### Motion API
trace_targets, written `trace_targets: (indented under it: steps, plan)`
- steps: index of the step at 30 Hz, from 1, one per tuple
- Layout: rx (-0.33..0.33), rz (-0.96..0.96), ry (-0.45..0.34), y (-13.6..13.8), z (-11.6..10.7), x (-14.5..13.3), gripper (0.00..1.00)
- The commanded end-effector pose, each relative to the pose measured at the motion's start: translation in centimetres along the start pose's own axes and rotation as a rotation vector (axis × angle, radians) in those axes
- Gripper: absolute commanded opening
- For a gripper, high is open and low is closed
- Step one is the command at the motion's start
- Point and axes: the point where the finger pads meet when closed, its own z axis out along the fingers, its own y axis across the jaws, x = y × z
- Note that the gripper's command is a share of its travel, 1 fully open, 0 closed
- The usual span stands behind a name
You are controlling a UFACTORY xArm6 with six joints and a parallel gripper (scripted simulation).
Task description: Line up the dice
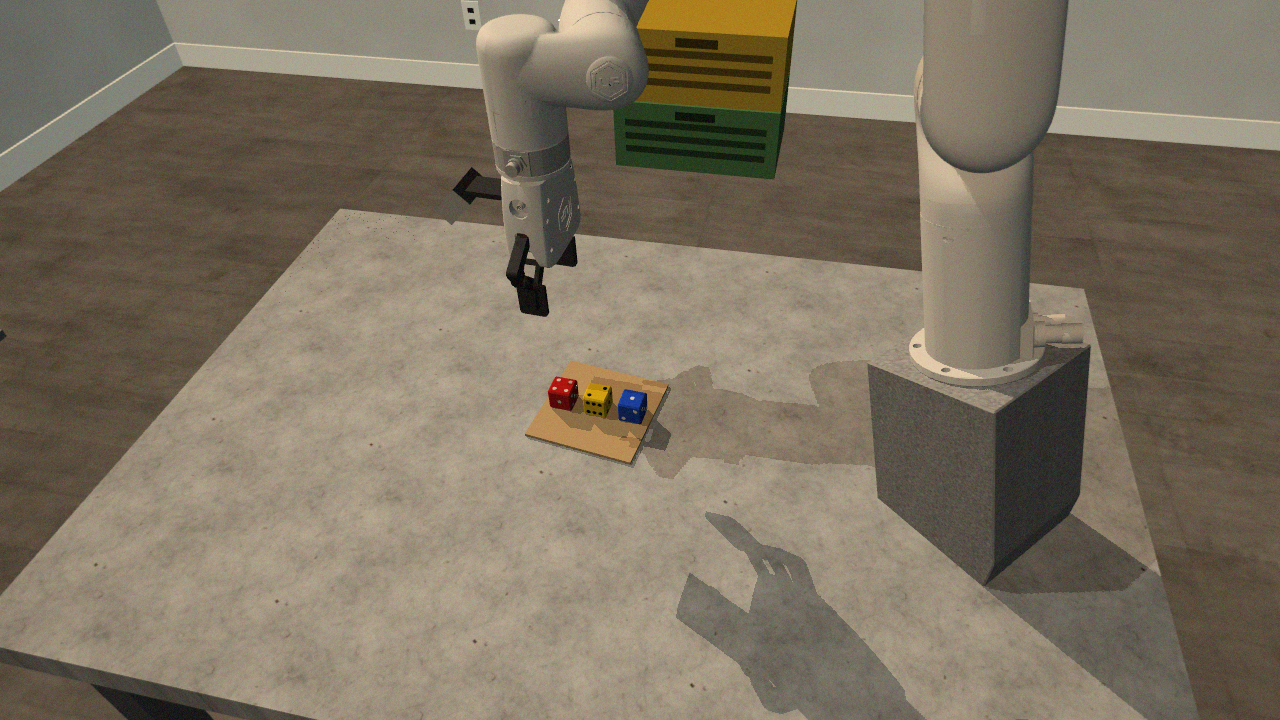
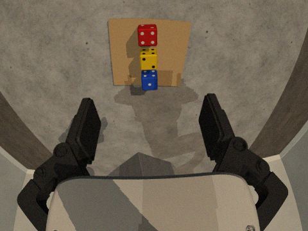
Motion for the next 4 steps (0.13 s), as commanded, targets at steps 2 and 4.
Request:
trace_targets:
  steps: [2,4]
  plan:
    - [0.000,0.000,0.004,0.00,-0.12,0.15,1.00]
    - [0.000,0.000,0.004,0.00,-0.12,0.15,1.00]
